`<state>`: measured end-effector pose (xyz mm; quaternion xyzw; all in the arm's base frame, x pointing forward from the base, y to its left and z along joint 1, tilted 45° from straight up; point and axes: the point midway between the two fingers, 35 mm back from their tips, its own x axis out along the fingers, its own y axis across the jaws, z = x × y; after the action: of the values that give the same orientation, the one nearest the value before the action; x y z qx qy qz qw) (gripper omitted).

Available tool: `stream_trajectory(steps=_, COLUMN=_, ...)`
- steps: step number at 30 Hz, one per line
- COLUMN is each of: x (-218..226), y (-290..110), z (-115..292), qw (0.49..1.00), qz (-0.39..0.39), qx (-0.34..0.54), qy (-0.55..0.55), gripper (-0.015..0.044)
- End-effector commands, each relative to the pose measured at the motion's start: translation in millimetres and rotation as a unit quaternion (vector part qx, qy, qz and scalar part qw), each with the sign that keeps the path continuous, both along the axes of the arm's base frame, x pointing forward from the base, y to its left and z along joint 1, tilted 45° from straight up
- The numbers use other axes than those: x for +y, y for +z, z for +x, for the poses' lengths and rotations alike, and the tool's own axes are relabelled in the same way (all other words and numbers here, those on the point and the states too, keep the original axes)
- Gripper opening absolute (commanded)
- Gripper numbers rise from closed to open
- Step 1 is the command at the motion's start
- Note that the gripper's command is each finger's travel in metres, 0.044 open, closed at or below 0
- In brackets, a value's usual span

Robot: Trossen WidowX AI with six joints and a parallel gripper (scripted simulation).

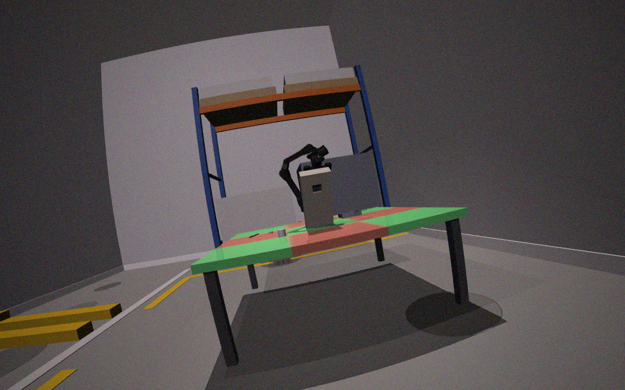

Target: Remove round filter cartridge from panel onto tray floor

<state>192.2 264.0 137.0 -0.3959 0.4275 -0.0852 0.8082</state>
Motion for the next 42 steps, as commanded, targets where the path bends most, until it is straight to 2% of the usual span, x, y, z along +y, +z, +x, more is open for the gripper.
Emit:
stream_trajectory(steps=1, x=12.5, y=-17.0, z=-1.9, qw=1.0, qz=0.005, qx=-0.005, qy=-0.014, gripper=0.0)
stream_trajectory(steps=5, x=20.9, y=-29.8, z=-3.2, qw=1.0, qz=0.01, qx=-0.011, qy=-0.027, gripper=0.0)
stream_trajectory(steps=7, x=15.6, y=-22.2, z=-4.7, qw=1.0, qz=0.005, qx=0.003, qy=-0.01, gripper=0.0)
stream_trajectory(steps=17, x=44.1, y=-82.0, z=-57.1, qw=0.979, qz=-0.03, qx=0.162, qy=0.119, gripper=0.0)
stream_trajectory(steps=24, x=60.7, y=-120.8, z=-98.8, qw=0.936, qz=-0.05, qx=0.265, qy=0.227, gripper=0.0)
stream_trajectory(steps=31, x=73.0, y=-154.9, z=-142.5, qw=0.869, qz=-0.065, qx=0.351, qy=0.342, gripper=0.0)
stream_trajectory(steps=38, x=73.7, y=-158.9, z=-147.9, qw=0.861, qz=-0.066, qx=0.36, qy=0.354, gripper=0.0)
stream_trajectory(steps=42, x=67.7, y=-175.5, z=-168.6, qw=0.842, qz=-0.069, qx=0.38, qy=0.377, gripper=0.0)
